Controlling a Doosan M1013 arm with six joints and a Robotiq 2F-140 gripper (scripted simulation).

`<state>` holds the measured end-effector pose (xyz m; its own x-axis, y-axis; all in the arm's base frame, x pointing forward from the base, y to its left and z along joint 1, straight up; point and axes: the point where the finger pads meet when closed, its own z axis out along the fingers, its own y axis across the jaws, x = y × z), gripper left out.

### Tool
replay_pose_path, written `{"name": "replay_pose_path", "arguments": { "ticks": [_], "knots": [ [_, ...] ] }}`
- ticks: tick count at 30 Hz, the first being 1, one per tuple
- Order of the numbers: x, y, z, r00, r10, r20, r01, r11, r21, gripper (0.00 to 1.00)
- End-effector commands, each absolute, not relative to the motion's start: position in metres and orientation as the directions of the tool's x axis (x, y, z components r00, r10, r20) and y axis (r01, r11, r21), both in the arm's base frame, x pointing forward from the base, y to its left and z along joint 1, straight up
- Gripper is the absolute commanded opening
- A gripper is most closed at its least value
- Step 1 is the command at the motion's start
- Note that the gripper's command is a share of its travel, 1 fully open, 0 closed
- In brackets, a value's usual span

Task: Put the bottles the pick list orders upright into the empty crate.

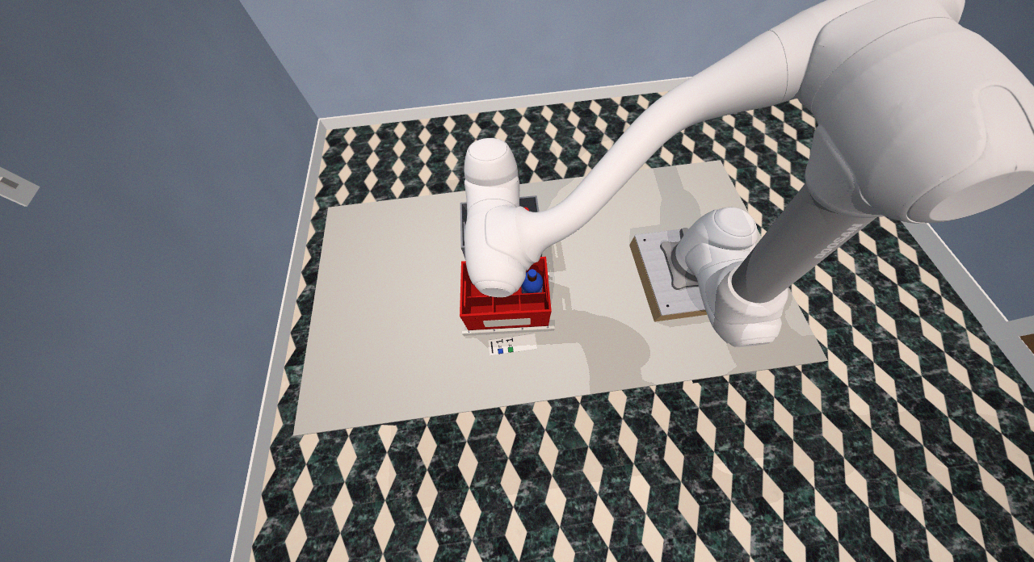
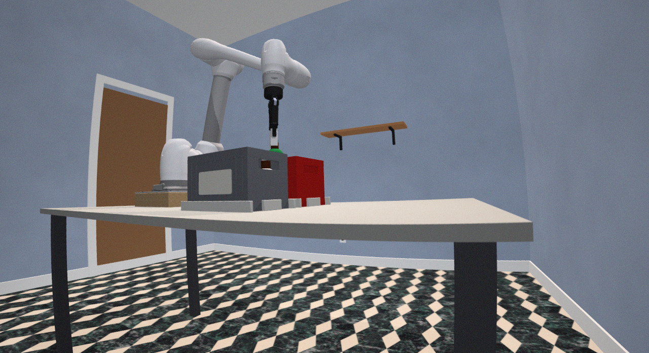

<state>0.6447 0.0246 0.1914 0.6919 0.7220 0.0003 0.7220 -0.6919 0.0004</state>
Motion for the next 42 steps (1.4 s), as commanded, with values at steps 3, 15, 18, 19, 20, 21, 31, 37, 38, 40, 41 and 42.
{"name": "replay_pose_path", "arguments": {
  "ticks": [3,15,18,19,20,21,31,37,38,40,41,42],
  "knots": [
    [0.645,0.025,0.187,0.692,0.722,0.001,0.722,-0.692,0.0,0.0],
    [0.645,0.025,0.176,0.692,0.722,0.001,0.722,-0.692,0.0,0.0],
    [0.645,0.025,0.174,0.692,0.722,0.001,0.722,-0.692,0.0,0.0],
    [0.645,0.025,0.173,0.692,0.722,0.001,0.722,-0.692,0.0,0.0],
    [0.645,0.025,0.172,0.692,0.722,0.001,0.722,-0.692,0.0,0.0],
    [0.645,0.025,0.171,0.692,0.722,0.001,0.722,-0.692,0.0,0.0],
    [0.645,0.025,0.161,0.692,0.722,0.001,0.722,-0.692,0.0,0.0],
    [0.645,0.025,0.157,0.692,0.722,0.001,0.722,-0.692,0.0,0.0],
    [0.645,0.025,0.156,0.692,0.722,0.001,0.722,-0.692,0.0,0.0],
    [0.645,0.025,0.154,0.692,0.722,0.001,0.722,-0.692,0.0,0.0],
    [0.645,0.025,0.153,0.692,0.722,0.001,0.722,-0.692,0.0,0.0],
    [0.645,0.025,0.152,0.692,0.722,0.001,0.722,-0.692,0.0,0.0]
  ]
}}
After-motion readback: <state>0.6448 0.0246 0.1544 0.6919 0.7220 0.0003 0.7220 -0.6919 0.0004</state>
